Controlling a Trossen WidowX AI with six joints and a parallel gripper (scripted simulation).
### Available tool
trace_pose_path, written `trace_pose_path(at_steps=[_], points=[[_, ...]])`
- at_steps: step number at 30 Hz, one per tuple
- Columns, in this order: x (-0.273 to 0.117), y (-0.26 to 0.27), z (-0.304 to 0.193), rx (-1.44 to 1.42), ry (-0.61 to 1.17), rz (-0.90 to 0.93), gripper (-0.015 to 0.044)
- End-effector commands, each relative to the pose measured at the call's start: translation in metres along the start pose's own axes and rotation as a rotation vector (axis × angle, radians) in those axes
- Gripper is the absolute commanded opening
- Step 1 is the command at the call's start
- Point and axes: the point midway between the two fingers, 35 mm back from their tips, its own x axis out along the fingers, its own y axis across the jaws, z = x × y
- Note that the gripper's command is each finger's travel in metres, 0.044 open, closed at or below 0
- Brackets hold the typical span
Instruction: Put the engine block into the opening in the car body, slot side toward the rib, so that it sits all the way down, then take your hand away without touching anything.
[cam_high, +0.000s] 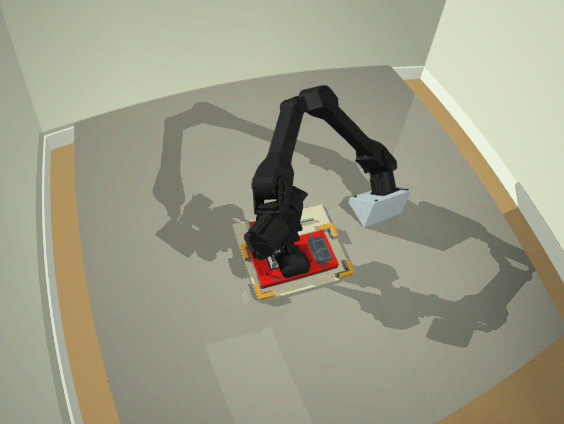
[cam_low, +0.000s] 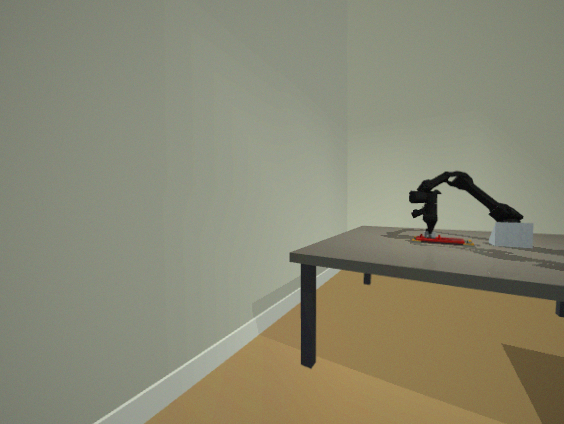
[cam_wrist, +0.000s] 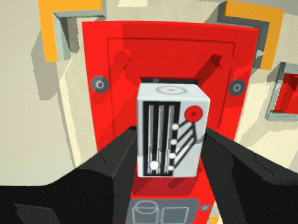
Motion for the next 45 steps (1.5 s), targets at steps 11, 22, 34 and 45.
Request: trace_pose_path(at_steps=[11, 22, 34, 45], points=[[0.0036, -0.0002, 0.0, -0.007, -0.002, -0.006, 0.0159], [0.006, -0.0003, 0.0, -0.007, -0.002, -0.006, 0.0159], [0.0067, -0.0002, -0.0001, 0.0, 0.0, -0.001, 0.0185], [0.0067, -0.0002, -0.0001, 0.0, 0.0, -0.001, 0.044]])
